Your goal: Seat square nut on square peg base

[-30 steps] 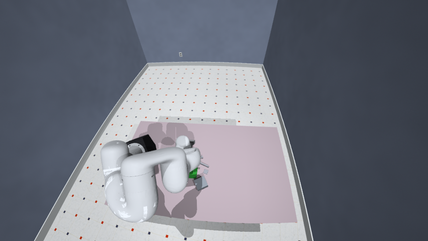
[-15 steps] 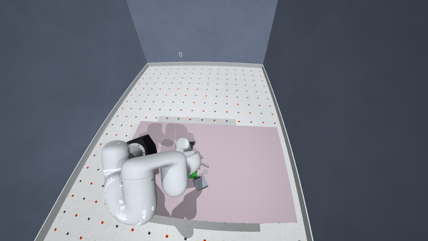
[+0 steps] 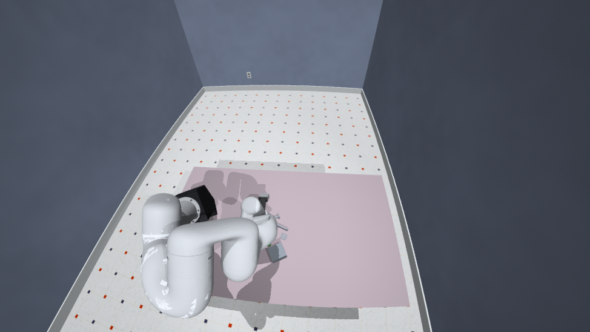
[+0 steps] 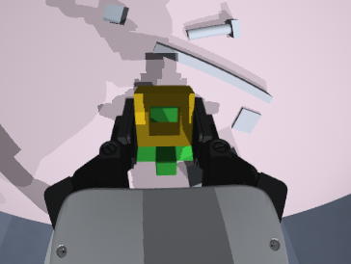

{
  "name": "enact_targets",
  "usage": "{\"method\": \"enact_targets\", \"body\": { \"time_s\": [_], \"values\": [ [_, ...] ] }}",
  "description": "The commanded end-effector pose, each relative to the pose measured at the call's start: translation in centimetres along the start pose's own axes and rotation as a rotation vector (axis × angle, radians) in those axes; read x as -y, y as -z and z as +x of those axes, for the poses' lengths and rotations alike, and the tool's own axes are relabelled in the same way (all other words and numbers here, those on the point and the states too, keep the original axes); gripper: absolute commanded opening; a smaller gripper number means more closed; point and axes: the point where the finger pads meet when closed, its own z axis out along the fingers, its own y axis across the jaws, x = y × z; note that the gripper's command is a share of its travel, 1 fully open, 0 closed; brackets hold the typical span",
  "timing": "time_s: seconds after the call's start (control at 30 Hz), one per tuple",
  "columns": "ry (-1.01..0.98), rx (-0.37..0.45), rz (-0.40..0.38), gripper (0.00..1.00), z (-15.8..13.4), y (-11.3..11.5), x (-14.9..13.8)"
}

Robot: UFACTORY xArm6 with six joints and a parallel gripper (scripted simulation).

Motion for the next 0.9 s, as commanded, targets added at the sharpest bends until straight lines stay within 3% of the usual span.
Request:
{"method": "enact_targets", "body": {
  "time_s": [0.0, 0.87],
  "values": [
    [-0.001, -0.039, -0.004, 0.00, 0.00, 0.06, -0.13],
    [0.005, -0.161, 0.004, 0.00, -0.32, 0.39, 0.34]
  ]
}}
